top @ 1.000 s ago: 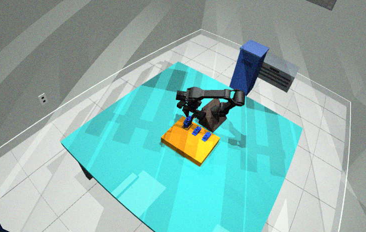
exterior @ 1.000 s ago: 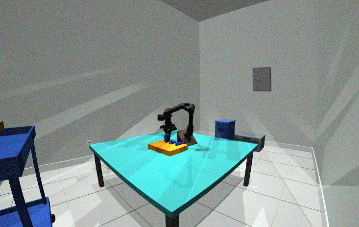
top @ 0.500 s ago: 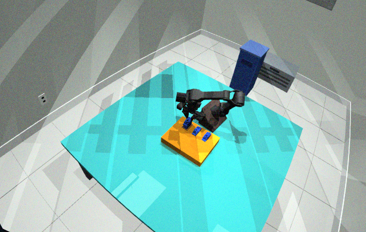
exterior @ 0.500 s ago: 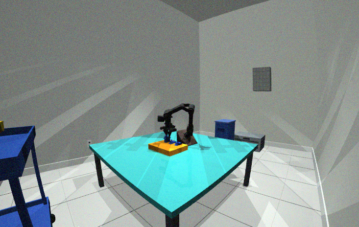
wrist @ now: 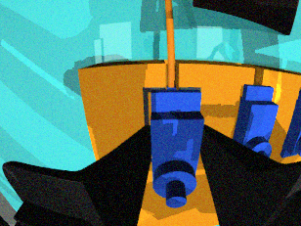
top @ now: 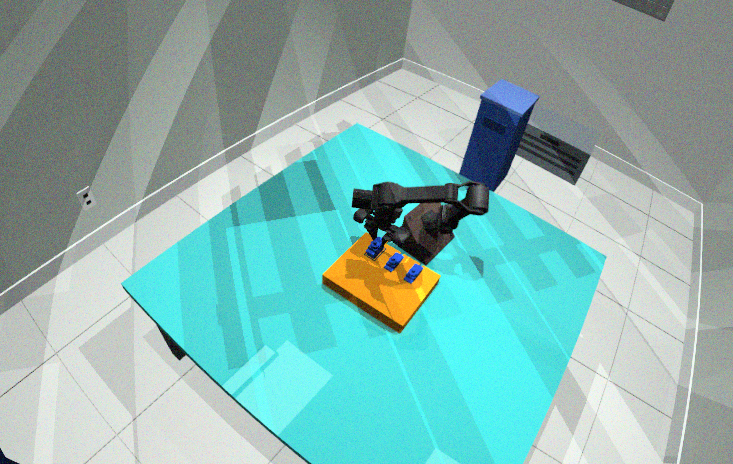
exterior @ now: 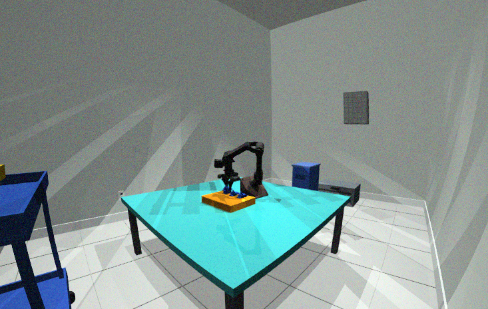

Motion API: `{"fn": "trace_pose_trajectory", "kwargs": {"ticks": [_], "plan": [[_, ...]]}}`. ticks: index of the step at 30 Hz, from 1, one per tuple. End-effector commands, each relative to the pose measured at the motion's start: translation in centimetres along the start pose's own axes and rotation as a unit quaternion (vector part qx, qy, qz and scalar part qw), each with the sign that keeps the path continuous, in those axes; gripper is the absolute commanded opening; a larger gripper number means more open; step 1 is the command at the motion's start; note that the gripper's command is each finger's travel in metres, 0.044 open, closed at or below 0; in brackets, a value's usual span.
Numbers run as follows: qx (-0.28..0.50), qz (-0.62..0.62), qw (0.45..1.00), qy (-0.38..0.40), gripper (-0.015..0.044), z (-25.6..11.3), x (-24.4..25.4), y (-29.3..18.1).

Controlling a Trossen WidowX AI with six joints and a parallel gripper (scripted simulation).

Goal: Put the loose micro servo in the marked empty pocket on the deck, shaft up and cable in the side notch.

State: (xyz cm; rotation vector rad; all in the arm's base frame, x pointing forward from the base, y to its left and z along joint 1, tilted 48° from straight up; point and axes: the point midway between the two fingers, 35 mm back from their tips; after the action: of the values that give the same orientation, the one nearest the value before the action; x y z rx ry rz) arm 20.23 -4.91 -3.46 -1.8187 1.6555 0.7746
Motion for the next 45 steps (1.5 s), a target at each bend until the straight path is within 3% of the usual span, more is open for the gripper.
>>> {"fn": "trace_pose_trajectory", "kwargs": {"ticks": [1, 23, 30, 38, 44, 45], "plan": [[0.003, 0.002, 1.000, 0.000, 0.0000, 0.4, 0.0, -0.1], [0.003, 0.002, 1.000, 0.000, 0.0000, 2.6, 0.0, -0.1], [0.003, 0.002, 1.000, 0.000, 0.0184, 2.4, 0.0, 0.0], [0.003, 0.002, 1.000, 0.000, 0.0187, -1.1, -0.2, 0.2], [0.003, 0.002, 1.000, 0.000, 0.0187, -1.1, -0.1, 0.1], [0.005, 0.003, 1.000, -0.001, 0.0214, -0.8, -0.1, -0.1]]}}
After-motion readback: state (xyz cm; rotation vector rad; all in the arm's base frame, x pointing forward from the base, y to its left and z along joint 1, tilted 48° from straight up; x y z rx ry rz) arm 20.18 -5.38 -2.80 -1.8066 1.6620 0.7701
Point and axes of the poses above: the point midway between the two fingers, 35 mm back from their tips, its own z axis out along the fingers, its own x axis across the jaws, y = z × x, and after that the axes turned 5 degrees about z, right-handed
